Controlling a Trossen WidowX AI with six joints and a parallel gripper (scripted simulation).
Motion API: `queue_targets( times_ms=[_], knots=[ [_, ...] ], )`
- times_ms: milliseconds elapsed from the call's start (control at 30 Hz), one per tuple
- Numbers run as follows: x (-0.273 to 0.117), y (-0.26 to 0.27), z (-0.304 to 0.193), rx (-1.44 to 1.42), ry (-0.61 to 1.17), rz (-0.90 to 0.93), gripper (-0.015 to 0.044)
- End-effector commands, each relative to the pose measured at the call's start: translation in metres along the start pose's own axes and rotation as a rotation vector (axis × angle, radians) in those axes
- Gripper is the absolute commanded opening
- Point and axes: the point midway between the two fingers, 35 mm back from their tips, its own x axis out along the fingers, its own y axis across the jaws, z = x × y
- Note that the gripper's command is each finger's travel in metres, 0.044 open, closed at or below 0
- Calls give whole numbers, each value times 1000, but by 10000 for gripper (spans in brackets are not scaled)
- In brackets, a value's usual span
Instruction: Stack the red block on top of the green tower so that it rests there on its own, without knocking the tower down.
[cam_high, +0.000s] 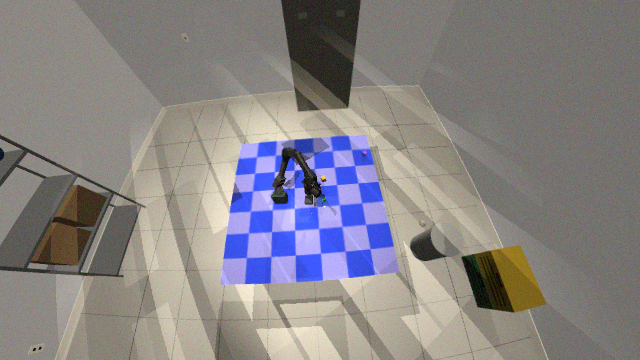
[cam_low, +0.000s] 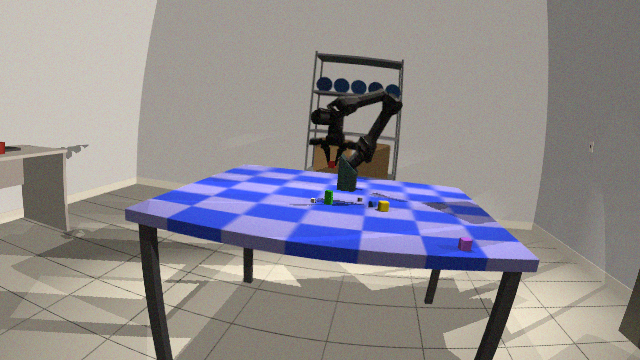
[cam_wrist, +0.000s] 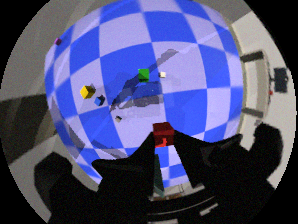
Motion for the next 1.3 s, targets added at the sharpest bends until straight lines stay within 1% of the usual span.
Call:
queue_targets(
  times_ms=[0,700,867,1100,1267],
  knots=[
    [-1,2,20,1,-2,2,0],
    [2,18,105,-3,-5,9,0],
    [4,19,108,-3,-5,10,0],
    [37,20,108,-3,-6,11,0],
    [41,20,108,-3,-6,11,0]
  ],
)
